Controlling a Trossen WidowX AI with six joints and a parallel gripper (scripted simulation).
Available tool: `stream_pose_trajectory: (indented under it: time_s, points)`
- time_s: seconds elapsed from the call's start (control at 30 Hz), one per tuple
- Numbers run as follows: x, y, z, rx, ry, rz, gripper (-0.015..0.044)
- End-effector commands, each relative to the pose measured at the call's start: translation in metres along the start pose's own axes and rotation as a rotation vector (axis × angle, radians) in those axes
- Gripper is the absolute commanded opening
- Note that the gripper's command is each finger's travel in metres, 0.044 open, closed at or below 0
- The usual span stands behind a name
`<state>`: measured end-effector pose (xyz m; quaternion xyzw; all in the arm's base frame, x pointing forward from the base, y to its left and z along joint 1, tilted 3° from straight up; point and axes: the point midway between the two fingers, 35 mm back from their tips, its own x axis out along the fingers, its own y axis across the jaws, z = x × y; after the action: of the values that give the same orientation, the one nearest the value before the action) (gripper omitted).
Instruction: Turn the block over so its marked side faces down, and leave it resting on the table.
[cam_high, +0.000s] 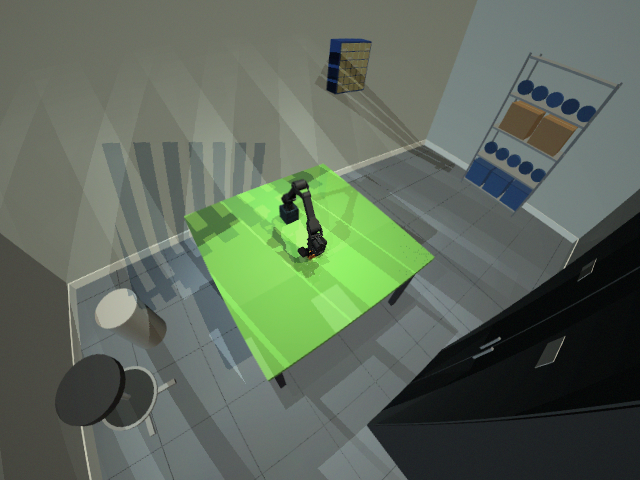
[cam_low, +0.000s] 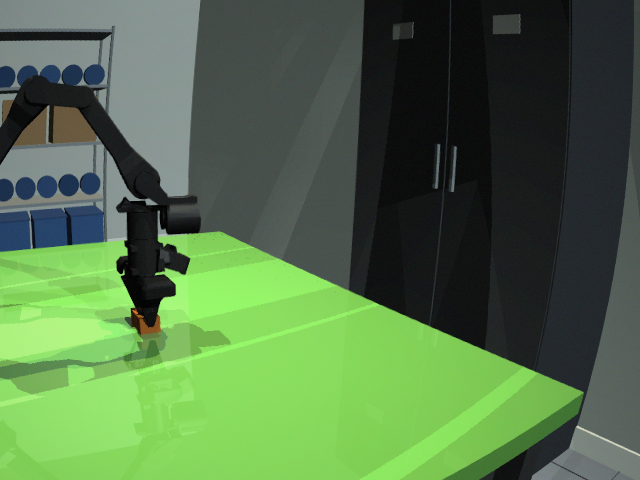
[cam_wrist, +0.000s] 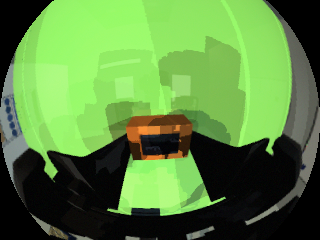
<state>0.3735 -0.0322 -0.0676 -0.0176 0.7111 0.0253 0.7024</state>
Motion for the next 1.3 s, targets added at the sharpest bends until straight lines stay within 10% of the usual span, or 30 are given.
stream_pose_trajectory:
  time_s: [0.0,0.37,1.27]
  points:
    - [0.001,-0.001,-0.001,0.003,0.003,-0.005,0.0176]
    - [-0.028,0.0,-0.001,0.003,0.003,-0.005,0.0]
    - [-0.015,-0.002,0.001,0.009,-0.321,-0.001,0.0]
